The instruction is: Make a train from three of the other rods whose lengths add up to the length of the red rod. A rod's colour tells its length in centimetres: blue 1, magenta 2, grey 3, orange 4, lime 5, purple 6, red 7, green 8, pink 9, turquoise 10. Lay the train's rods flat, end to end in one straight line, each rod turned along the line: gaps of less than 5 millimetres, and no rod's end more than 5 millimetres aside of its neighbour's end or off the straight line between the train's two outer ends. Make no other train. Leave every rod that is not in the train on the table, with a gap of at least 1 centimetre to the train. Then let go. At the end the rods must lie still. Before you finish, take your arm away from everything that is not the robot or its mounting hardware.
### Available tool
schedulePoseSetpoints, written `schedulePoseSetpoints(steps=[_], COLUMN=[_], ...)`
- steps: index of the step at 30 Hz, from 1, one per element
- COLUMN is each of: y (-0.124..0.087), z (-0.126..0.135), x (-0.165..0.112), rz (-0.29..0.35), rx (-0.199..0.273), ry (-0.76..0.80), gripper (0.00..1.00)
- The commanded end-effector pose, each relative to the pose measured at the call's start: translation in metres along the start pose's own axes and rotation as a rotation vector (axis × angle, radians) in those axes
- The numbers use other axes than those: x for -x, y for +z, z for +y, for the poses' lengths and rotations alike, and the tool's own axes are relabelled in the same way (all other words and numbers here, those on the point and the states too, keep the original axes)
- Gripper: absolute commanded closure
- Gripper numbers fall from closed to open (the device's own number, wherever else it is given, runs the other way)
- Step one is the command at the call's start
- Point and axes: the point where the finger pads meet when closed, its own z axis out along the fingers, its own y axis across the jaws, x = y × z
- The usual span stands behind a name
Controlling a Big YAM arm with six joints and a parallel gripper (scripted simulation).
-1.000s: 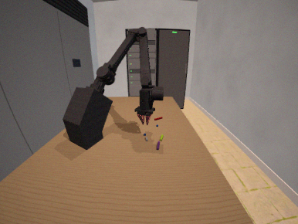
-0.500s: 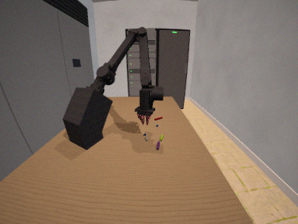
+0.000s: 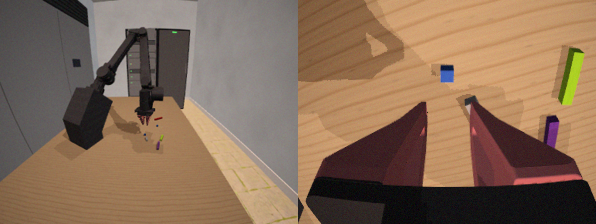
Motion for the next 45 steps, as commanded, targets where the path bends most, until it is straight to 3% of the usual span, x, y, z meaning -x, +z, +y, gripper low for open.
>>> schedulePoseSetpoints(steps=[1, 45], y=[0.007, 0.053], z=[-0.001, 0.000], x=[0.002, 0.001], rz=[-0.005, -0.003], rx=[0.004, 0.004], ry=[0.000, 0.000], gripper=[0.76, 0.76])
